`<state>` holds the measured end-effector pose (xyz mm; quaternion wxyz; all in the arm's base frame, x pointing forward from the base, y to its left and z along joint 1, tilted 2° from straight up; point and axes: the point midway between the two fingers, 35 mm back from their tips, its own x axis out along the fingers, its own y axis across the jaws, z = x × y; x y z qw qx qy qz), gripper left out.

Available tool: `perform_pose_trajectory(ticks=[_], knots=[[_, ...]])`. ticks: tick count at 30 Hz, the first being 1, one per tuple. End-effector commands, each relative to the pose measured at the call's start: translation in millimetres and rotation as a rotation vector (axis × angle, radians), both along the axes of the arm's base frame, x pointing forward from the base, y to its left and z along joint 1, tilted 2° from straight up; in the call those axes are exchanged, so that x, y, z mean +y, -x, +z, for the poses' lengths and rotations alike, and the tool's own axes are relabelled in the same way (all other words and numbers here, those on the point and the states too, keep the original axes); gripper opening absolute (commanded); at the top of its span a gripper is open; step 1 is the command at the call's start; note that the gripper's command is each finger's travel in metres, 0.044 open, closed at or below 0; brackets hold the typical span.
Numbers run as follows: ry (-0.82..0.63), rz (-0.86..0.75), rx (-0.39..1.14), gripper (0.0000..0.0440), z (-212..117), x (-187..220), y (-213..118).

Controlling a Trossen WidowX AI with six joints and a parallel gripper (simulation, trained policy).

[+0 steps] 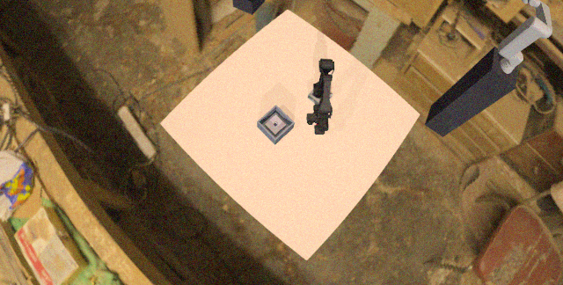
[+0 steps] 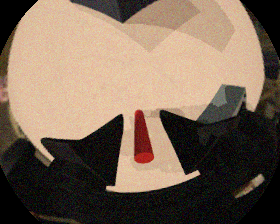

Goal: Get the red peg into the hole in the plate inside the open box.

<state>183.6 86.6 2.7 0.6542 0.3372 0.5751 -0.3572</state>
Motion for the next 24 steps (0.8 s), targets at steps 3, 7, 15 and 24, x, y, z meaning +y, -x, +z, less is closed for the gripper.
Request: perform_pose_trajectory(ticks=[3,7,15,24], knots=[[-0.022,0.001,0.033,0.01,-1.1,1.2,1.9],[-0.04,0.005,0.055,0.0,-0.2,1.3,0.6],[0.021,0.069,-0.016,0.0,20.4,-10.2,-10.2],[0.09,0.143,-0.075,0.0,51.7,-24.4,-24.1]])
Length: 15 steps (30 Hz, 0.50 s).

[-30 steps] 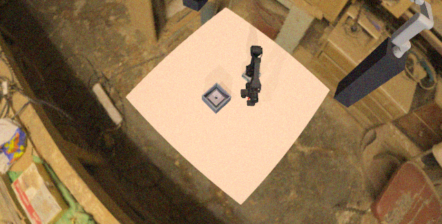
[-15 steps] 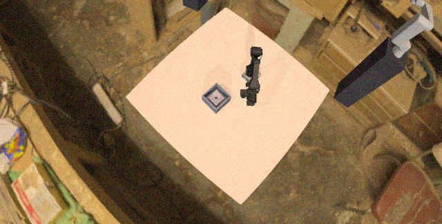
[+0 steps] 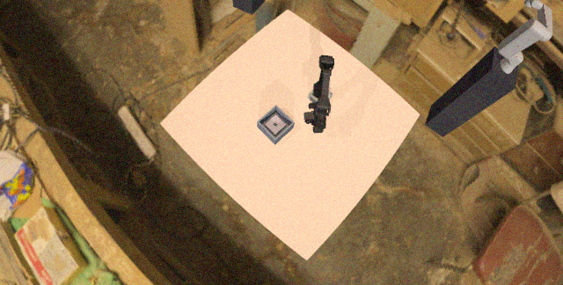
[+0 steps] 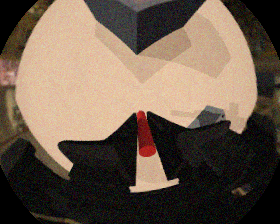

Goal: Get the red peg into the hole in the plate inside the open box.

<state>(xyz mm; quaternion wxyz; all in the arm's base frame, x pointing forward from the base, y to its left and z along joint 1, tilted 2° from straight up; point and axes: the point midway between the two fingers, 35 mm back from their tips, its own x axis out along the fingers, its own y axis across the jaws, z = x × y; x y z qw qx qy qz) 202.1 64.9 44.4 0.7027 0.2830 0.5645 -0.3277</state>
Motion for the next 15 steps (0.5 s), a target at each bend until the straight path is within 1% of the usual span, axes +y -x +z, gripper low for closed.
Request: perform_pose_trajectory(ticks=[1,15], knots=[[0.019,0.022,-0.03,0.0,13.9,-4.4,-7.6],[0.096,0.045,-0.107,0.0,68.5,-34.5,-41.0]])
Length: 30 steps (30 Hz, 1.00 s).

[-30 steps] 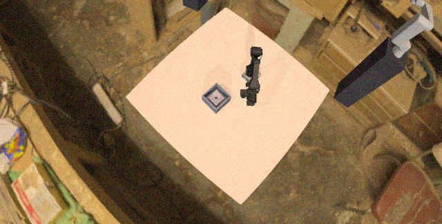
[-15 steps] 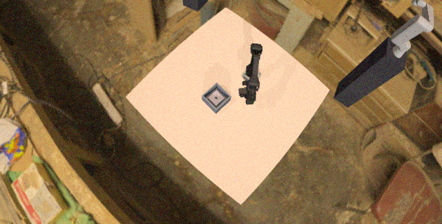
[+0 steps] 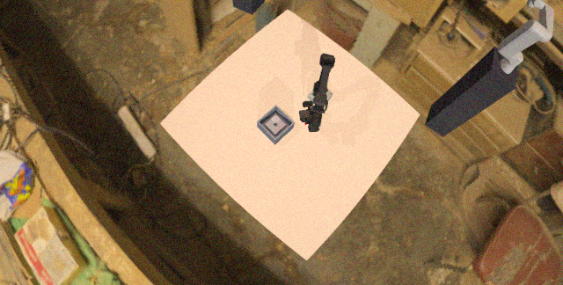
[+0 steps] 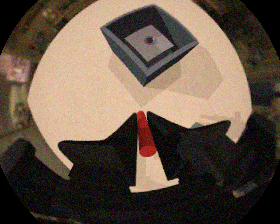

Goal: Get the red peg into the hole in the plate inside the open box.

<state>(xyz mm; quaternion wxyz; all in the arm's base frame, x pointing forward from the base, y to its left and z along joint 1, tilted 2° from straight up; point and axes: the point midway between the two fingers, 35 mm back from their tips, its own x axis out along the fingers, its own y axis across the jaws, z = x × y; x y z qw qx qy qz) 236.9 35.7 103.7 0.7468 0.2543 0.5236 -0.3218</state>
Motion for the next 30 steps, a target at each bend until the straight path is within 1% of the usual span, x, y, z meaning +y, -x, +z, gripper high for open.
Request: perform_pose_trajectory(ticks=[1,14,30], knots=[[0.015,-0.005,-0.019,0.0,12.5,-8.5,-8.8],[0.034,-0.086,-0.039,0.0,28.8,-55.8,-34.1],[0.04,-0.194,-0.063,0.0,24.4,-112.0,-61.1]])
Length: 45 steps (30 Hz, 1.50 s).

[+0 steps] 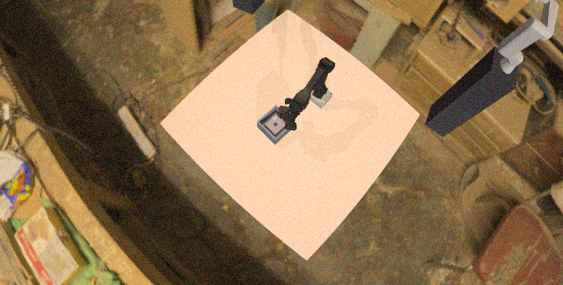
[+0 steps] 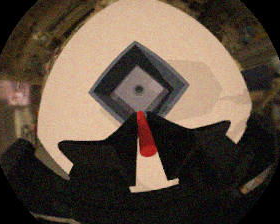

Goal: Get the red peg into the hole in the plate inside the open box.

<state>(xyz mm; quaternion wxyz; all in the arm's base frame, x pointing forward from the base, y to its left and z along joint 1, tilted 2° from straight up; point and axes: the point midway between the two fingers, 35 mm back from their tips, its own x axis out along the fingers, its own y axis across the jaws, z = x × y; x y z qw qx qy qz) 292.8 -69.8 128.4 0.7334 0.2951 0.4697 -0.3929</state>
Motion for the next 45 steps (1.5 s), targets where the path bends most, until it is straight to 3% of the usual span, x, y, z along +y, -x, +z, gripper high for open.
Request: perform_pose_trajectory(ticks=[1,20,26,34,45], knots=[[-0.002,-0.015,-0.009,0.0,-1.2,-9.9,-7.0],[-0.05,-0.071,0.029,0.0005,-39.7,-50.1,-29.9],[-0.054,-0.05,0.071,0.0125,-56.5,-56.2,-32.7],[-0.042,-0.012,0.102,0.0178,-59.7,-63.9,-45.0],[-0.002,0.029,0.091,0.044,-52.7,-83.6,-70.7]])
